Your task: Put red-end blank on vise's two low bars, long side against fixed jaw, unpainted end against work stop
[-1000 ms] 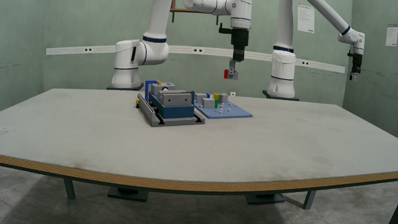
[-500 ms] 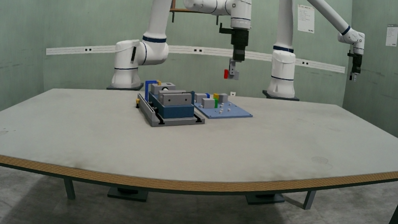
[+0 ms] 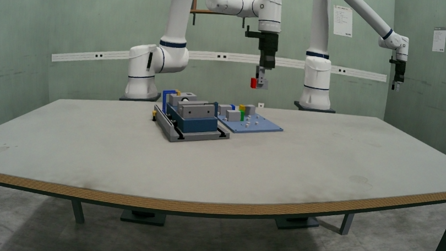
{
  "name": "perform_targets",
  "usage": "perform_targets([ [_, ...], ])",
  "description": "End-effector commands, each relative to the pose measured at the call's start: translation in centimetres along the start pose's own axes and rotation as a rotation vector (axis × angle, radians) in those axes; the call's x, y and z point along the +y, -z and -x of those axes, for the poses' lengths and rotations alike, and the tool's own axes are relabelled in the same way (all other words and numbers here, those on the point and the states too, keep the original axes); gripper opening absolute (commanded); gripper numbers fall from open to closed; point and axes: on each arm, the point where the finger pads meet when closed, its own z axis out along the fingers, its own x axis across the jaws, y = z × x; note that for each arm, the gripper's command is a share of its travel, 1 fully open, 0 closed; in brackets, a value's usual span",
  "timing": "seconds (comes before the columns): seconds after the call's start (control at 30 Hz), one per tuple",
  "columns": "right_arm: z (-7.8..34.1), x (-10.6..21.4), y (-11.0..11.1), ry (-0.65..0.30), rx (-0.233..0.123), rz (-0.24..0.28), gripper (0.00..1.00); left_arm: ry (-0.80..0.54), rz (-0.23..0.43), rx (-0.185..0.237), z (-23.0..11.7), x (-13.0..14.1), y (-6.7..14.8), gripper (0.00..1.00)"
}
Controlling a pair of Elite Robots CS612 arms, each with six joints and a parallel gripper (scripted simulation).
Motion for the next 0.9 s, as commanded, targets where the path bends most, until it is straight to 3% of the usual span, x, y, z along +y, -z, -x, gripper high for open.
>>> perform_targets([
  [0.0, 0.07, 0.05, 0.13, 0.061, -0.002, 0.002, 0.0, 0.0, 0.002, 0.0, 0.01, 0.06, 0.07, 1.0],
  [0.17, 0.07, 0.05, 0.13, 0.129, -0.002, 0.002, 0.0, 0.0, 0.002, 0.0, 0.01, 0.06, 0.07, 1.0],
  [0.87, 0.42, -0.52, 0.11, 0.24, -0.001, 0.002, 0.0, 0.0, 0.002, 0.0, 0.01, 0.06, 0.07, 1.0],
])
